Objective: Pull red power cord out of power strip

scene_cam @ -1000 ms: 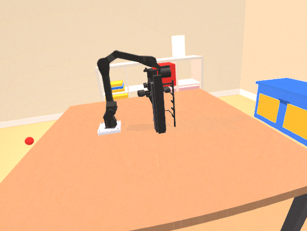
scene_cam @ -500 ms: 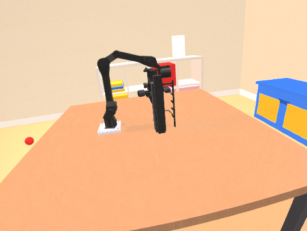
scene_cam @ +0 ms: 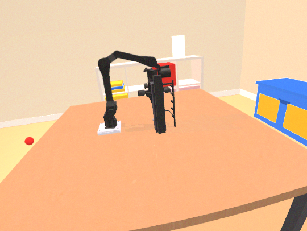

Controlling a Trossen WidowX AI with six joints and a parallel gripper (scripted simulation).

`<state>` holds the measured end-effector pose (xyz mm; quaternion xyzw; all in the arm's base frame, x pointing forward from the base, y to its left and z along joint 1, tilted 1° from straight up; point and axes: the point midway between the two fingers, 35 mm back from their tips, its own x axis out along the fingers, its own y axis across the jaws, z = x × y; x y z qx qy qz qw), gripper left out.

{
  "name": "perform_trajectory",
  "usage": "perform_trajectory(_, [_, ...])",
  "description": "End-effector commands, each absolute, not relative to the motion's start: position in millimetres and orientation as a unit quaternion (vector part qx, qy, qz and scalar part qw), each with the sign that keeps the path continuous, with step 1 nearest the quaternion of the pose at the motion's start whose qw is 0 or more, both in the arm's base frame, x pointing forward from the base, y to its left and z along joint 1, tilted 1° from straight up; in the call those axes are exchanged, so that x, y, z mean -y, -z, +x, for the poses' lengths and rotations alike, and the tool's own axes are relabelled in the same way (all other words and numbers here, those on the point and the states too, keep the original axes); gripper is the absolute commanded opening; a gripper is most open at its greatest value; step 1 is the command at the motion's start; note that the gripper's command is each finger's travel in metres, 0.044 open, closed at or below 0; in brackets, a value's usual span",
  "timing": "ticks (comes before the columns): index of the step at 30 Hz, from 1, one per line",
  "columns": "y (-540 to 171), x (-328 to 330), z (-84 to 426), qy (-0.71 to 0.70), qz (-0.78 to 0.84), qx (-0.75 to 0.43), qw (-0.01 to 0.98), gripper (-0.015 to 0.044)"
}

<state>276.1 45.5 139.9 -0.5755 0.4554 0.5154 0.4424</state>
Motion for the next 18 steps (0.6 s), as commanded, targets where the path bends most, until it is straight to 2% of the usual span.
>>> perform_trajectory(1, [-141, -78, 269, -0.546, -0.564, -0.427, 0.448, 0.0000])
perform_trajectory(8, [-141, -89, 265, -0.547, -0.564, -0.427, 0.448, 0.0000])
perform_trajectory(18, [-140, -79, 267, -0.548, -0.564, -0.426, 0.448, 0.0263])
